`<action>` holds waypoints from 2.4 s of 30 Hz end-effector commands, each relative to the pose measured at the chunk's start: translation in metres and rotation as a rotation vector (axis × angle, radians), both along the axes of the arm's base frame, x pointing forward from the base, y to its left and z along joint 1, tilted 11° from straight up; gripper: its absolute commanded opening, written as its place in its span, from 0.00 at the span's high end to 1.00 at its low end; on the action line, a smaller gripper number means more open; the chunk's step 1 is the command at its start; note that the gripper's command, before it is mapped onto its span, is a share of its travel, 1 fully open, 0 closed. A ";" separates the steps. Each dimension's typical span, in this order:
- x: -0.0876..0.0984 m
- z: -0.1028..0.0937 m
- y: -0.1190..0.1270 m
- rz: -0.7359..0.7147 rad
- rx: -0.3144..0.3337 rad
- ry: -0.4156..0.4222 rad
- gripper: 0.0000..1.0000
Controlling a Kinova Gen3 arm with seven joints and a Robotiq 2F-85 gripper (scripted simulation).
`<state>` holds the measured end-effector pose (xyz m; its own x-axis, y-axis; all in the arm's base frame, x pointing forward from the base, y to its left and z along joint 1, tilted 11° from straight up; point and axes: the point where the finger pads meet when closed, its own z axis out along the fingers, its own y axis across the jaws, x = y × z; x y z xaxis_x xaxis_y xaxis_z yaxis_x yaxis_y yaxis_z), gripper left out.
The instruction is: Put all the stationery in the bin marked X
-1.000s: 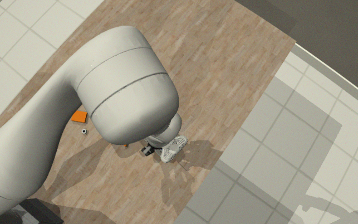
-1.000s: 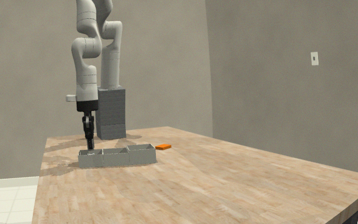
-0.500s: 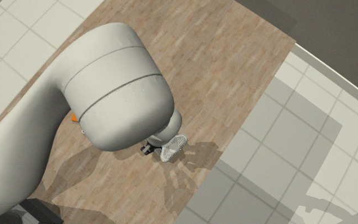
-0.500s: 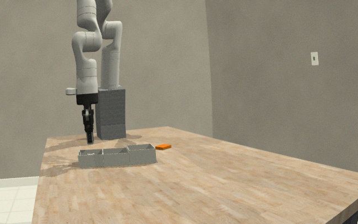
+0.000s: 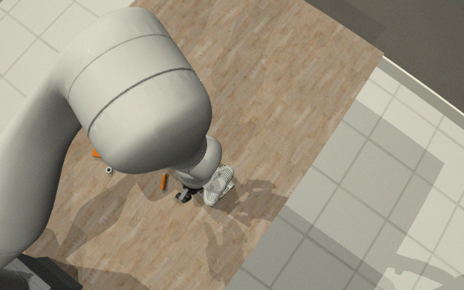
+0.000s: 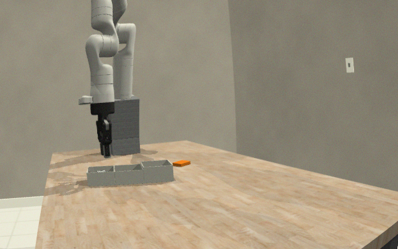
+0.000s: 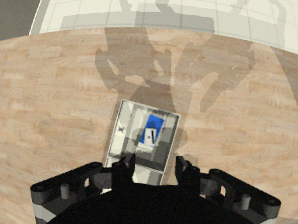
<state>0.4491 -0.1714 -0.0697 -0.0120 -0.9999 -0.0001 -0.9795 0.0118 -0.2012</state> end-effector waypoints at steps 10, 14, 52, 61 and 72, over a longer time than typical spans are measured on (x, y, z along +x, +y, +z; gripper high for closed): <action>-0.025 -0.004 0.106 0.432 -0.089 0.002 0.45; -0.029 -0.004 0.122 0.432 -0.089 0.002 0.45; -0.074 -0.013 0.286 0.432 -0.089 0.003 0.45; -0.073 -0.013 0.282 0.432 -0.089 0.003 0.45; -0.073 -0.013 0.281 0.432 -0.088 0.003 0.45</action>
